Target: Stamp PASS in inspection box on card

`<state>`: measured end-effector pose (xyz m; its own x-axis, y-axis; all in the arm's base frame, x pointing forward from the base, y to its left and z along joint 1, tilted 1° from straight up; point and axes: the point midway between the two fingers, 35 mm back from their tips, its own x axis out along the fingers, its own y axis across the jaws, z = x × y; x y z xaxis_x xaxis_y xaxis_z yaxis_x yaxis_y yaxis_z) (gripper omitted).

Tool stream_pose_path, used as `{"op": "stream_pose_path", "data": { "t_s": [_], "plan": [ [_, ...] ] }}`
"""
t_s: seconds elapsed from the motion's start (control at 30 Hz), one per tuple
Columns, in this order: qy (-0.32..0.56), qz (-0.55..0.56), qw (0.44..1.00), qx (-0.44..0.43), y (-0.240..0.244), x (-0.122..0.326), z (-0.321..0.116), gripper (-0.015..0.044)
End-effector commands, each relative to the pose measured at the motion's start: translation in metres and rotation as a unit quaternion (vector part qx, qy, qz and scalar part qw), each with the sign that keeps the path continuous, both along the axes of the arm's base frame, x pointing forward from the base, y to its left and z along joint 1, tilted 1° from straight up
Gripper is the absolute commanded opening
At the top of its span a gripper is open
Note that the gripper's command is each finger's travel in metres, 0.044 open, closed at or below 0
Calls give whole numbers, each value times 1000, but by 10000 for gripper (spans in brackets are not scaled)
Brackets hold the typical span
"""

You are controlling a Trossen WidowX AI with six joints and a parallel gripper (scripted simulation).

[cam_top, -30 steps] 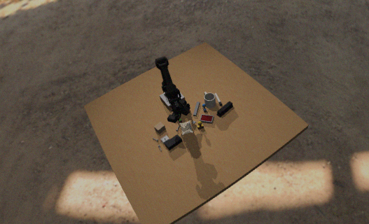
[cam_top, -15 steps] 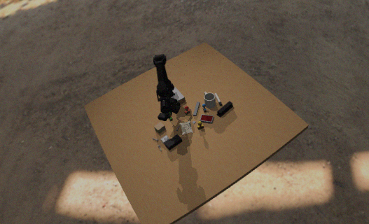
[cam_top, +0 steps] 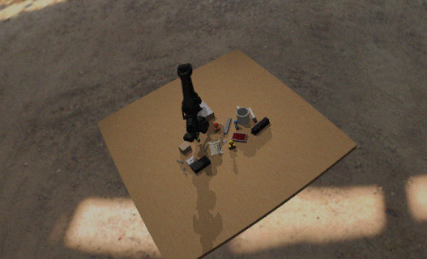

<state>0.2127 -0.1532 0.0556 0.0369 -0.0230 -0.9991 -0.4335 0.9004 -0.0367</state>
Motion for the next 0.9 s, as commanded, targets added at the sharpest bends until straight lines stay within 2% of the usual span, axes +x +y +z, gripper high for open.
{"op": "stream_pose_path", "data": {
  "t_s": [0.0,0.87],
  "plan": [
    [2,2,1000,4,1,0,-8,0],
    [2,2,1000,4,2,-1,-48,0]
  ]
}}
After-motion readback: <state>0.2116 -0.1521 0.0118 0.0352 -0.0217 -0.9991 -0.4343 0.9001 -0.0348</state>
